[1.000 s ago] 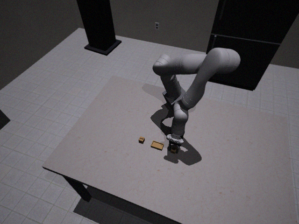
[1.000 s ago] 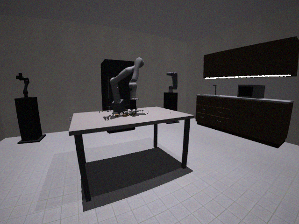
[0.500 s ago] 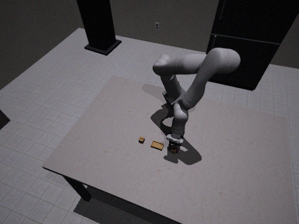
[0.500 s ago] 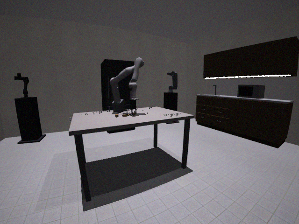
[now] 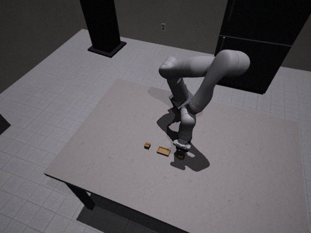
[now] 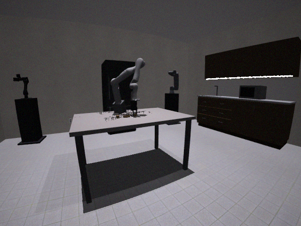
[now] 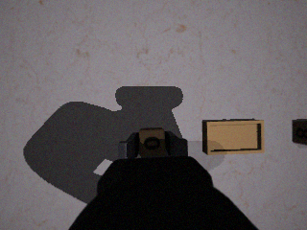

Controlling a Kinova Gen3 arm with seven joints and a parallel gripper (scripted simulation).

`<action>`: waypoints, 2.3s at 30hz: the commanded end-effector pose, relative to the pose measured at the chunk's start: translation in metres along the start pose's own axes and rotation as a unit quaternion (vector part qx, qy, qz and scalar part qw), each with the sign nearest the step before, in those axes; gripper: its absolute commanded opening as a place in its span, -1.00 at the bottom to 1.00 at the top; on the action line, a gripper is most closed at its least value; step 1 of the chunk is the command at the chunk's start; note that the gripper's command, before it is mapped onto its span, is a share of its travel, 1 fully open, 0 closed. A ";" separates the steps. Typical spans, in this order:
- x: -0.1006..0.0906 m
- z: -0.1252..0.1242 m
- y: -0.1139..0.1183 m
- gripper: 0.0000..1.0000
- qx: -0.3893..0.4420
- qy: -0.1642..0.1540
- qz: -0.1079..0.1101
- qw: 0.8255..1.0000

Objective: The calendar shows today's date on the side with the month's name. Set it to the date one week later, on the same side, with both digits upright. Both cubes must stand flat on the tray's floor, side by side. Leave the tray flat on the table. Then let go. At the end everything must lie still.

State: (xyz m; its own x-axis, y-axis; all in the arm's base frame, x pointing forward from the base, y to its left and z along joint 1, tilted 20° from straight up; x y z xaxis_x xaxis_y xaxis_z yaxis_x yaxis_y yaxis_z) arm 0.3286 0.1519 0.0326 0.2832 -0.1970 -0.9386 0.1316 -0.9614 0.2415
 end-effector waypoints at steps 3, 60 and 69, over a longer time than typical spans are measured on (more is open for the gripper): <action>0.000 0.000 0.000 0.14 0.000 0.000 0.000 1.000; -0.023 0.000 0.000 0.14 0.000 0.000 0.000 1.000; -0.034 0.000 0.000 0.14 0.000 -0.001 0.000 1.000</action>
State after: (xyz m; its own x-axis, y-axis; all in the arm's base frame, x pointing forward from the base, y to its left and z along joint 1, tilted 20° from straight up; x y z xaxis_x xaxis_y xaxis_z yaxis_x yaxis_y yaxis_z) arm 0.3189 0.1549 0.0610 0.2791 -0.2090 -0.9372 0.1292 -0.9590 0.2523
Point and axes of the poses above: the point where the finger pads meet when closed, its own x axis out along the fingers, its own y axis across the jaws, z = x × y, the point moved 9 cm from there along -x, back along the fingers, and after that the axes turned 2 degrees about -x, right-handed, at the moved point
